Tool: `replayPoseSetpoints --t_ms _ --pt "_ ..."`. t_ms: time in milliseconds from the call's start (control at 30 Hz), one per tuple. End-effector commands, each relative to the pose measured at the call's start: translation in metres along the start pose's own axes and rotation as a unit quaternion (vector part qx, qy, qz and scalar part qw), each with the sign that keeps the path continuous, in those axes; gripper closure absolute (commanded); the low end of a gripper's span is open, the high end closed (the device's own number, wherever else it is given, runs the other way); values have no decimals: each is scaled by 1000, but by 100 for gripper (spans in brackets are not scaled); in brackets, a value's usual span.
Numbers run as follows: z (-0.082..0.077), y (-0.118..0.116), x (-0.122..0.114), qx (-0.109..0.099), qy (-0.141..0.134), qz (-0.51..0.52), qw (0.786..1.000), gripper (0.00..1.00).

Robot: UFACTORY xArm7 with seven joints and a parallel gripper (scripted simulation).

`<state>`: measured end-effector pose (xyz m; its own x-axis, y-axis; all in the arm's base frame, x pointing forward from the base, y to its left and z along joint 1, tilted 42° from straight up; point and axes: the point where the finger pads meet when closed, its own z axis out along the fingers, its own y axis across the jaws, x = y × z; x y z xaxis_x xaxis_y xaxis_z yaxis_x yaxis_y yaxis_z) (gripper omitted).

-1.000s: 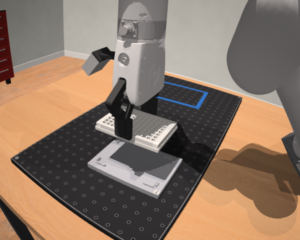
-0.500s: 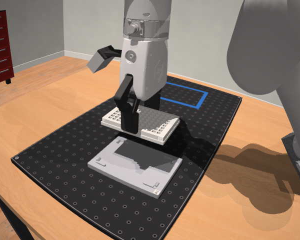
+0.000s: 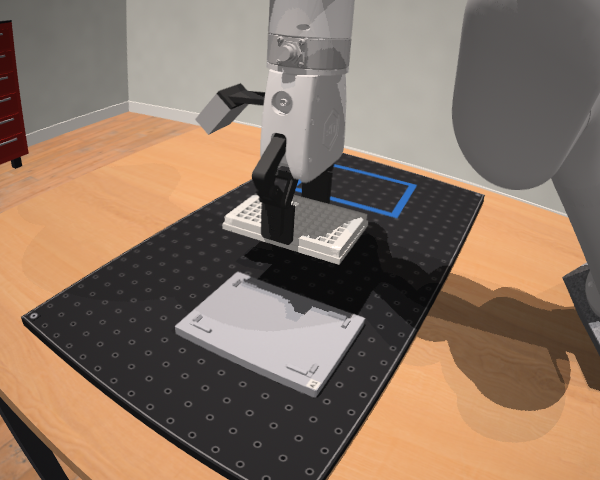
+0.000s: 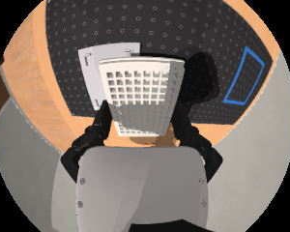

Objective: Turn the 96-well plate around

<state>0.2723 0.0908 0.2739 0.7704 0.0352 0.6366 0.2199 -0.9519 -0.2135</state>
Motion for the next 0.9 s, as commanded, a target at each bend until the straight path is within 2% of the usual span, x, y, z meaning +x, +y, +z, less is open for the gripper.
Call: replayPoseSetpoints --t_ms 0,867 --pt "0 10 2 2 2 -1 1000 100" --pt "2 90 12 1 2 -1 1000 100"
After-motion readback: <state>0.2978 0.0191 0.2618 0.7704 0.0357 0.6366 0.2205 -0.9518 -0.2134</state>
